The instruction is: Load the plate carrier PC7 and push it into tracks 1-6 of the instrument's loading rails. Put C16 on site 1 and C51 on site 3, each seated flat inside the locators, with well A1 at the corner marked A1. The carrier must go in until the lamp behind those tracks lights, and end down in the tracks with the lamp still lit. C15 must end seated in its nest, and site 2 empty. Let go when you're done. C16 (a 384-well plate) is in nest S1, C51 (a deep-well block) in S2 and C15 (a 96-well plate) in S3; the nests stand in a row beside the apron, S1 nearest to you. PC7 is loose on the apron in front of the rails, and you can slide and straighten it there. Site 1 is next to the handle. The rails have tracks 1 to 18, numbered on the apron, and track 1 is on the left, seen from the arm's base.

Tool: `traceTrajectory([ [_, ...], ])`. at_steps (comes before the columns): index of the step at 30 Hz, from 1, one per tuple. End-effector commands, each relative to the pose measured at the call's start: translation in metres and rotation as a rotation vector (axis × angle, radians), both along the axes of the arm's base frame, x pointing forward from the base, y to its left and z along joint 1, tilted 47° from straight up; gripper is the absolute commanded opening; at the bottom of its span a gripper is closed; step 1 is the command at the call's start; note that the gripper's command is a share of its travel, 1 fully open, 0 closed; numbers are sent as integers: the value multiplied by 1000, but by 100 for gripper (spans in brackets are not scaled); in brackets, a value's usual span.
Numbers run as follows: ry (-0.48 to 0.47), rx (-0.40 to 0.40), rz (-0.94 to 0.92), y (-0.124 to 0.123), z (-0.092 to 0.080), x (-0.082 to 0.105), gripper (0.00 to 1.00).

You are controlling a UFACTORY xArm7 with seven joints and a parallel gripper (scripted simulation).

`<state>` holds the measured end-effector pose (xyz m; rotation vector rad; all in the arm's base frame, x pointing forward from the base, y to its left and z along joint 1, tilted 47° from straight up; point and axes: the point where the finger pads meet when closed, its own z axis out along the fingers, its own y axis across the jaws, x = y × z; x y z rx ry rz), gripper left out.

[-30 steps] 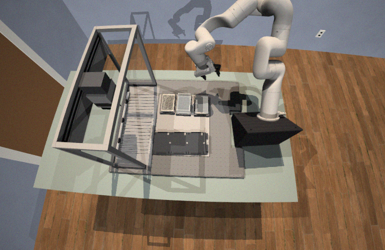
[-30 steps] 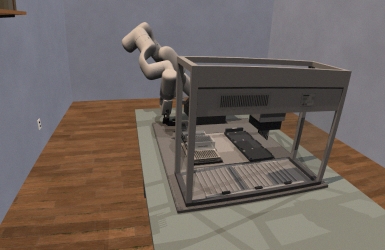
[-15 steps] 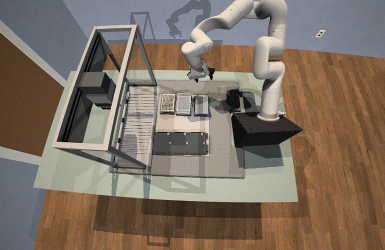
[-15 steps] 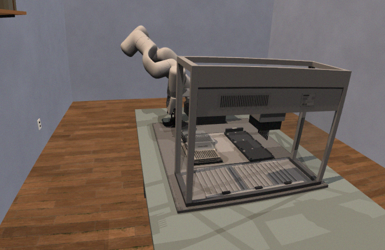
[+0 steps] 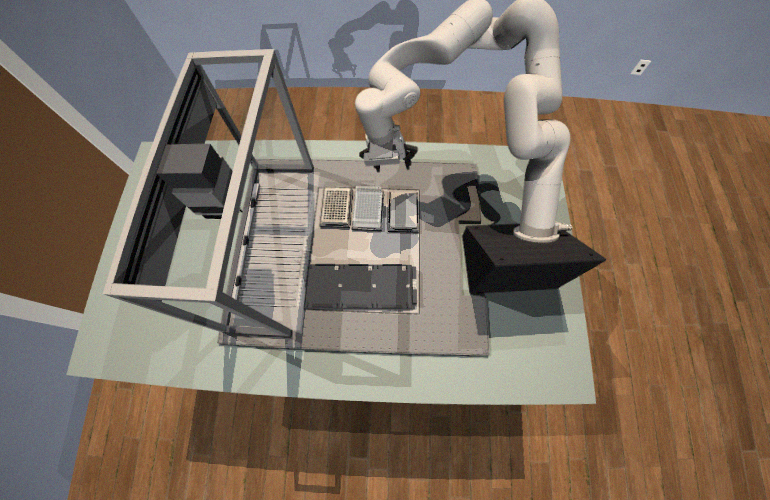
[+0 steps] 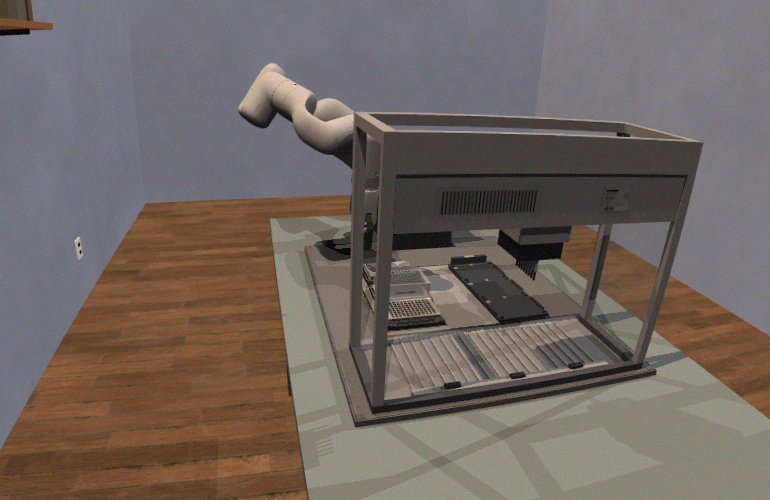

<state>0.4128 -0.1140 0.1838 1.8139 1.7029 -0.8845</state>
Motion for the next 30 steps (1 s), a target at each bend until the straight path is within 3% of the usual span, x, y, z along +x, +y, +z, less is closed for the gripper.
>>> traceTrajectory([
  [1,-4,-6,4,14,-6,16,100],
  [7,-75,6,74,25,-10,26,100],
  [16,-78,7,77,50,-20,47,100],
  [19,-146,26,147,62,-24,55,100],
  [30,-148,27,149,92,-35,74,100],
])
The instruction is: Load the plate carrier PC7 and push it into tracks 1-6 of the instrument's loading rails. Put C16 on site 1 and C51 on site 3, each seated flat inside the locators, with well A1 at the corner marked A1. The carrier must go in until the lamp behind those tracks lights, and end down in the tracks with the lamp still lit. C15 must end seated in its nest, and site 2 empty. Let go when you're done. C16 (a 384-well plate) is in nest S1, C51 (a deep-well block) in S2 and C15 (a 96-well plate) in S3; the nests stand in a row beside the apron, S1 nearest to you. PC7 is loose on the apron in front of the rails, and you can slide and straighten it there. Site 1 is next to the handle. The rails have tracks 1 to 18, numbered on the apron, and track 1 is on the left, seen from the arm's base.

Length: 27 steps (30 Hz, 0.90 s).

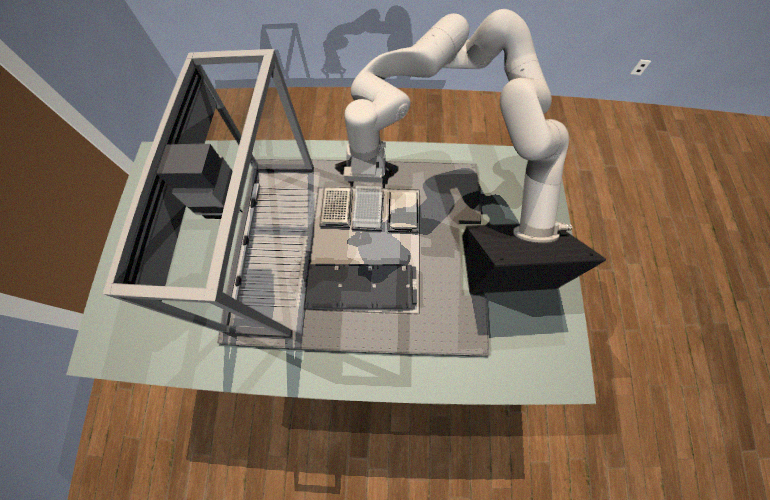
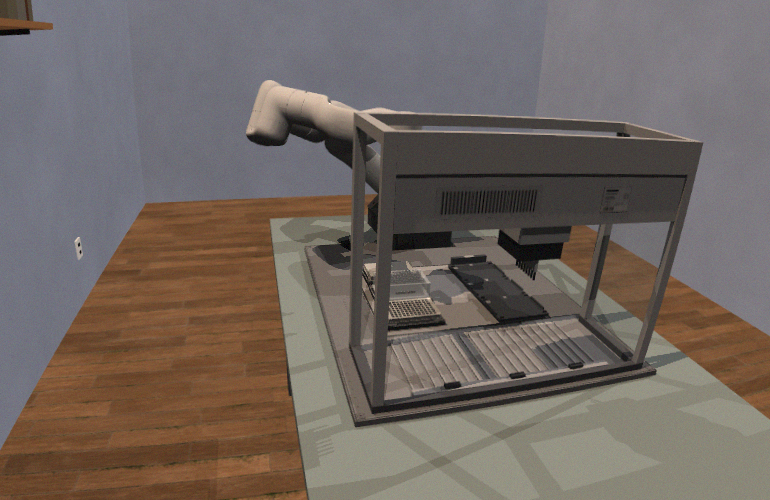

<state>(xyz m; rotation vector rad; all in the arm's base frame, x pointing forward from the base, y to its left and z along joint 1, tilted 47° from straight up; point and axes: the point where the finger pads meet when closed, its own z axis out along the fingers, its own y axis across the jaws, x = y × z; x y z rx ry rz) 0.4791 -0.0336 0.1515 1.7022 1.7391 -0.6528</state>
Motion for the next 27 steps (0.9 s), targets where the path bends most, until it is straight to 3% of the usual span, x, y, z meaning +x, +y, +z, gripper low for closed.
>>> traceTrajectory([
  [1,-3,-3,1,11,-2,8,100],
  [16,-3,-3,1,11,-2,8,100],
  [27,-2,-3,1,0,-13,9,100],
])
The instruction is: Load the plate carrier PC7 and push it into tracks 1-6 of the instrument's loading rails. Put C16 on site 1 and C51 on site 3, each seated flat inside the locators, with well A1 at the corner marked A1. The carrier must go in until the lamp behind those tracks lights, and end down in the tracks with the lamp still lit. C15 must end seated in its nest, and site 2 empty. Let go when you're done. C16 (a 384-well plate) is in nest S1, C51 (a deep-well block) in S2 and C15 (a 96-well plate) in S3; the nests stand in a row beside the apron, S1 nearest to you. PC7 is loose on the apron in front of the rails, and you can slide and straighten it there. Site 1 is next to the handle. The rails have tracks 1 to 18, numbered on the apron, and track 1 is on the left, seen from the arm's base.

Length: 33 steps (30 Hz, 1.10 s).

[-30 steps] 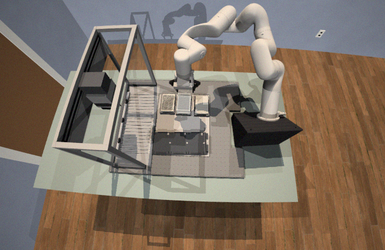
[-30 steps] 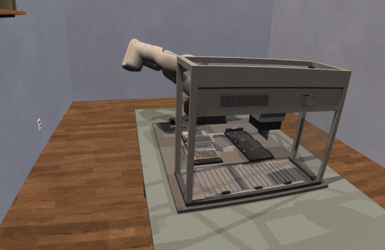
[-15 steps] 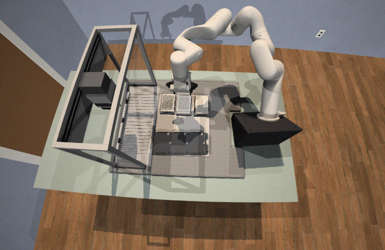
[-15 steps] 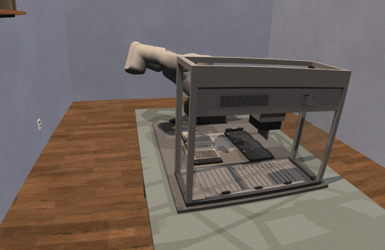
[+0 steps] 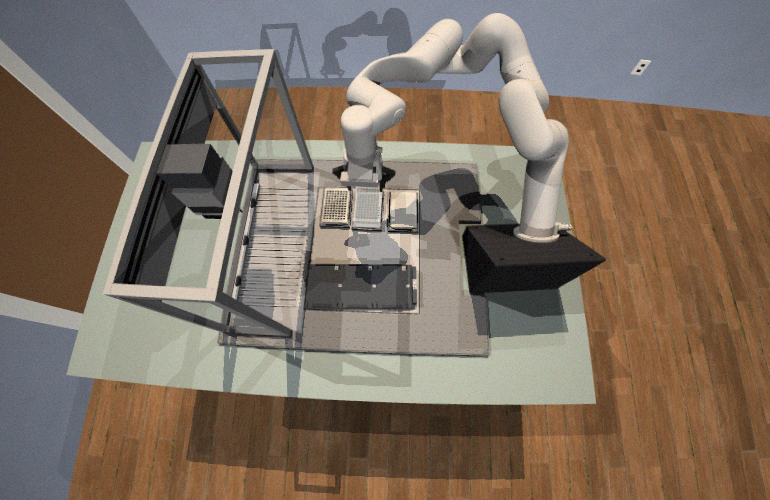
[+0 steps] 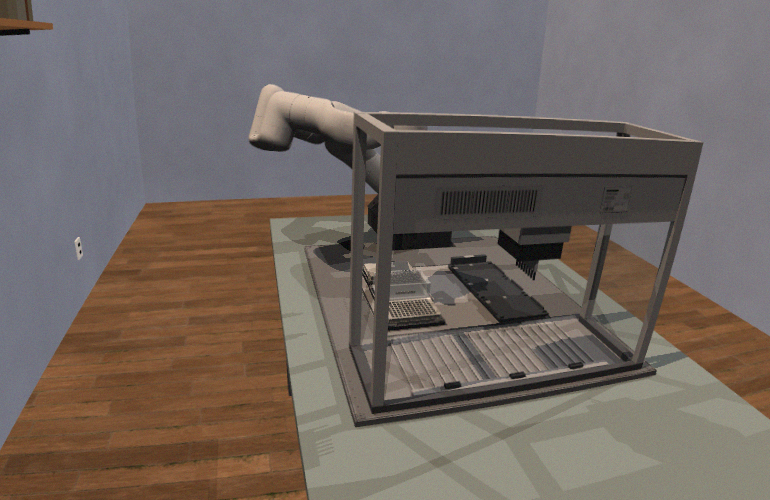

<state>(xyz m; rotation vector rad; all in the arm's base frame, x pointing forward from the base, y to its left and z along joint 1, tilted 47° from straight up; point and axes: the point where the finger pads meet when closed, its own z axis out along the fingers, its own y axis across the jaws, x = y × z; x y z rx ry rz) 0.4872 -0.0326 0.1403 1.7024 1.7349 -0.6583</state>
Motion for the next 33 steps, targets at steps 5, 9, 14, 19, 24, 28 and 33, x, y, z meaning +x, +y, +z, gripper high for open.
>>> traceTrajectory([
  [5,-3,1,4,-7,-7,2,100],
  [9,-3,1,4,-11,-12,3,100],
  [14,-3,1,4,-17,-18,3,100],
  [19,-3,1,4,-21,-21,4,100],
  [24,-3,1,4,-27,-27,4,100],
  [28,-3,1,4,-32,-31,5,100],
  [33,-3,1,4,-35,-35,5,100],
])
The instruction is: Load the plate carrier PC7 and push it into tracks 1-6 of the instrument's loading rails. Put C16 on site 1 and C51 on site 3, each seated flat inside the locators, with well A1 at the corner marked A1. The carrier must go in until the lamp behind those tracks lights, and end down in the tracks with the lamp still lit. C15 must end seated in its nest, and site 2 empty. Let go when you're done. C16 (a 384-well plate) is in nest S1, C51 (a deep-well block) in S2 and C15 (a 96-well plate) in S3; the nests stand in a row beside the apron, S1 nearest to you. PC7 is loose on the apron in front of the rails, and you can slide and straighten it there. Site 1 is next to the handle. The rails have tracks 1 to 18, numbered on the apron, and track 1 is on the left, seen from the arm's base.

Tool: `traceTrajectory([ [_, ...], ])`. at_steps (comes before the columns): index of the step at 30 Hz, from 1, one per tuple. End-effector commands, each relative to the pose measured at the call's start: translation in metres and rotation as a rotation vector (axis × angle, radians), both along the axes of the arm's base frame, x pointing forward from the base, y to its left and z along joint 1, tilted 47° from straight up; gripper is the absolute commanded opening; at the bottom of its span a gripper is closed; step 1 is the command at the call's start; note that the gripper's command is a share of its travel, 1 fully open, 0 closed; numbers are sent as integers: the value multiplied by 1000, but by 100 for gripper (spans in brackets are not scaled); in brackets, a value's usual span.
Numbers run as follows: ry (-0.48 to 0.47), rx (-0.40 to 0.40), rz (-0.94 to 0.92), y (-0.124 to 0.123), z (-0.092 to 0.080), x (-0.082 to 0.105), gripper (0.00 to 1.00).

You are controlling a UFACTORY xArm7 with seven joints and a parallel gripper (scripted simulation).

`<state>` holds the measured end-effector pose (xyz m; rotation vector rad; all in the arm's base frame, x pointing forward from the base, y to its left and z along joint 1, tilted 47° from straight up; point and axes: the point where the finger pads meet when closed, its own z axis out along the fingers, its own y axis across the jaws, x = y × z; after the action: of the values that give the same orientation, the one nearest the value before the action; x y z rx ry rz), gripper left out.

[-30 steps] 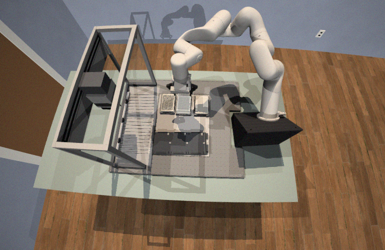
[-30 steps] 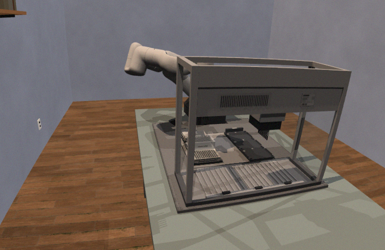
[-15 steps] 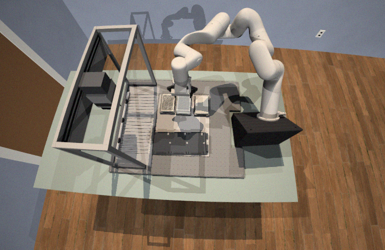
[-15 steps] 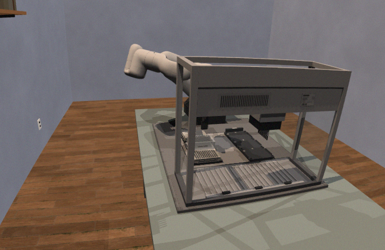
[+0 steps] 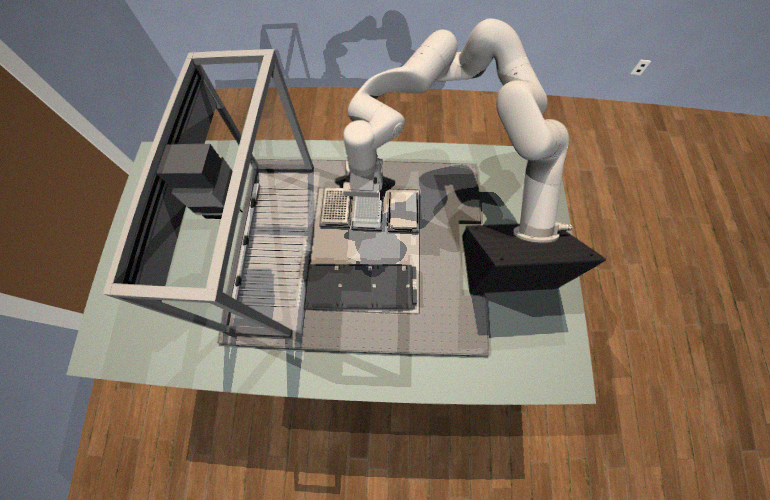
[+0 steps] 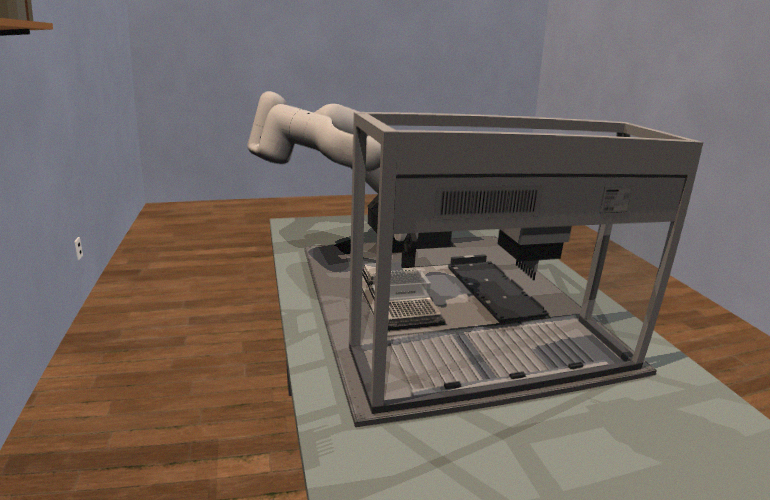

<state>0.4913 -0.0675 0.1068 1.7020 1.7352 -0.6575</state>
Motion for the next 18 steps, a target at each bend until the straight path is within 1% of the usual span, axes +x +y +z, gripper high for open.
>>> traceTrajectory([
  [1,-3,1,4,-2,-2,2,100],
  [9,-3,1,4,-11,-12,3,100],
  [18,-3,1,4,-11,-12,3,100],
])
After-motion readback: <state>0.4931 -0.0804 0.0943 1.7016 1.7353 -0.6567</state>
